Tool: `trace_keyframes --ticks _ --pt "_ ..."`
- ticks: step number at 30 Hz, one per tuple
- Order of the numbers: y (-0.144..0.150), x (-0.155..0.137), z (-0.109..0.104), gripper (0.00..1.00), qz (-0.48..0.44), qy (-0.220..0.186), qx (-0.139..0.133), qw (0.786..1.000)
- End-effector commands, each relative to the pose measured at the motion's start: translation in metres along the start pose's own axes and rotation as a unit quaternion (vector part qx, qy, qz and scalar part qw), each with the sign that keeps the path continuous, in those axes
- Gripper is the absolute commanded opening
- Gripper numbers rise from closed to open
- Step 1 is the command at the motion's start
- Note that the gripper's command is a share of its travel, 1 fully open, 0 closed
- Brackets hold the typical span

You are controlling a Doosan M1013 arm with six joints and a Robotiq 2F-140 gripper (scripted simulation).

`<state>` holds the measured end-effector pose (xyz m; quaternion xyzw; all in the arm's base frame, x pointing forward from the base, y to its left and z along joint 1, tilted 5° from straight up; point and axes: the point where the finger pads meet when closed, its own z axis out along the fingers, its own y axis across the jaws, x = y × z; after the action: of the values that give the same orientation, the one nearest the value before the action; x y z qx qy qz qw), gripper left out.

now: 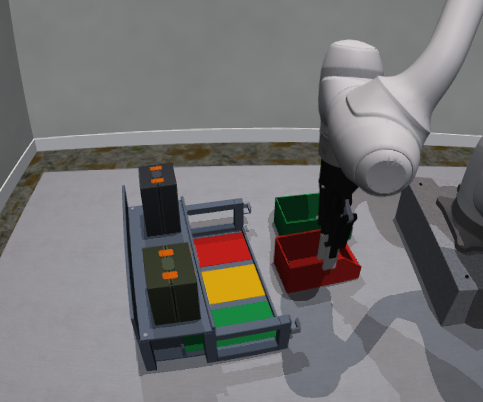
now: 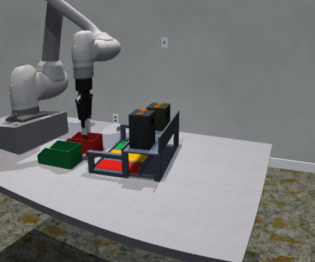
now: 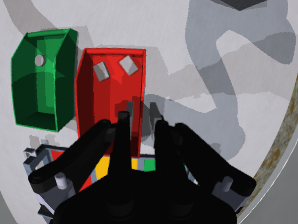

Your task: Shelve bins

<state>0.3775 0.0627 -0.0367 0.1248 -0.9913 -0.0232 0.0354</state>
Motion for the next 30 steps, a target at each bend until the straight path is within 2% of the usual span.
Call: trace_keyframes --ticks 1,30 --pt "0.000 0.000 -0.001 0.24 0.000 0.000 0.000 1.000" --pt "0.000 0.000 -0.049 0.24 0.000 0.000 0.000 1.000"
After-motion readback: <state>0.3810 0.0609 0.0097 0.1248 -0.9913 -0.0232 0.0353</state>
